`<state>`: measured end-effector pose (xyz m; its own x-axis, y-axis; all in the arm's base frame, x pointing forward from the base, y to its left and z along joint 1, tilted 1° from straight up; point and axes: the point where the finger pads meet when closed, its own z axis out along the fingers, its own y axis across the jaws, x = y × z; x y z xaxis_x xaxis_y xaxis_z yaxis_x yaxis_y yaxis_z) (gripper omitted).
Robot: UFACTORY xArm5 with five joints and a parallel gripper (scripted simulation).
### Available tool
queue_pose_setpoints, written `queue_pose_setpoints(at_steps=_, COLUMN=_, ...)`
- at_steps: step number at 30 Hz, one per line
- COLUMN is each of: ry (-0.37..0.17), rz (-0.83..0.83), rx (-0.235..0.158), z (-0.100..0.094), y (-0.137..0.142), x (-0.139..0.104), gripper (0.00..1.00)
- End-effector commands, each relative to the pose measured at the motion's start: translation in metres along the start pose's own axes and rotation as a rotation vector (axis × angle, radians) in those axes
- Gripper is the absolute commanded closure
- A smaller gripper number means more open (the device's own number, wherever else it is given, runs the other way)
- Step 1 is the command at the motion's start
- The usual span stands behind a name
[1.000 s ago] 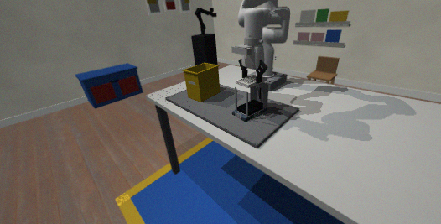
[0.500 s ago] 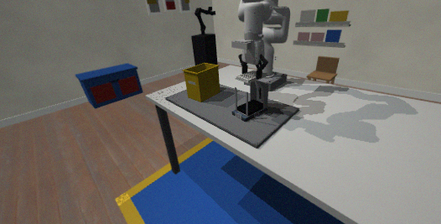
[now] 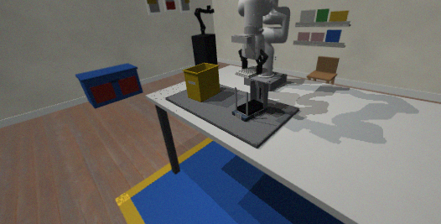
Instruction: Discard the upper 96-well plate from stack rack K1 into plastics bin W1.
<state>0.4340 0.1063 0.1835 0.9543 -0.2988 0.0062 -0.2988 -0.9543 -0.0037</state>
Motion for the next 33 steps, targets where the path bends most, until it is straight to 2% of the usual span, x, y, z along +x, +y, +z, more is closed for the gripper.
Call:
queue_pose_setpoints(at_steps=1, ry=0.003, rz=0.000, rx=0.002, z=-0.010, y=0.000, x=0.001, gripper=1.00)
queue_pose_setpoints(at_steps=17, ry=0.003, rz=0.000, rx=0.002, z=-0.034, y=0.000, x=0.001, gripper=1.00)
queue_pose_setpoints(at_steps=30, ry=0.003, rz=0.000, rx=0.002, z=-0.034, y=0.000, x=0.001, gripper=1.00)
queue_pose_setpoints(at_steps=33, ry=0.003, rz=-0.100, rx=0.001, z=-0.033, y=0.010, x=0.003, gripper=1.00)
